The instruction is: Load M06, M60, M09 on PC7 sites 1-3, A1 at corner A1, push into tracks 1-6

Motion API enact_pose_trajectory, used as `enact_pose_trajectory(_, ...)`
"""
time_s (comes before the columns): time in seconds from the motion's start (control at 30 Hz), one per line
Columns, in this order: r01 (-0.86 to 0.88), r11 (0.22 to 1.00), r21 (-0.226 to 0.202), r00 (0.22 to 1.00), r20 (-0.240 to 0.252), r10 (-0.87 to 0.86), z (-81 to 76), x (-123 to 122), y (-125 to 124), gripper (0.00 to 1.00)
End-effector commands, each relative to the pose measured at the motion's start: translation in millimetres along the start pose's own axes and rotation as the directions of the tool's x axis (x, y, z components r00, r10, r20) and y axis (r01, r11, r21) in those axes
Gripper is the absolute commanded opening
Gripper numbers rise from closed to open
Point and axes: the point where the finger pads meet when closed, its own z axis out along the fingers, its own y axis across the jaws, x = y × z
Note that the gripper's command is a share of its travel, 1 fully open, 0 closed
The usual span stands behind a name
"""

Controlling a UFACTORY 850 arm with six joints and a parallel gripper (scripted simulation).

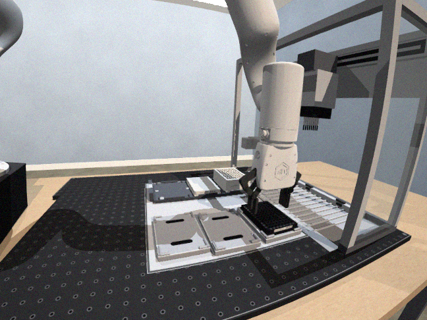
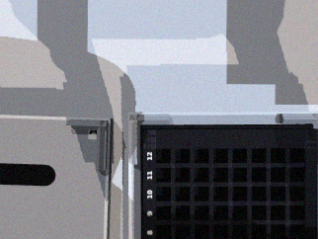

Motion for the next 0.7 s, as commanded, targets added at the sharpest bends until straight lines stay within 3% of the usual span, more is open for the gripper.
enact_pose_trajectory(0.0, 0.0, 1.0, -0.003, 1.0, 0.001, 0.0, -1.0, -0.3, 1.4, 1.0)
enact_pose_trajectory(0.67, 0.0, 1.0, -0.003, 1.0, 0.001, 0.0, 6.3, -0.3, 1.4, 1.0)
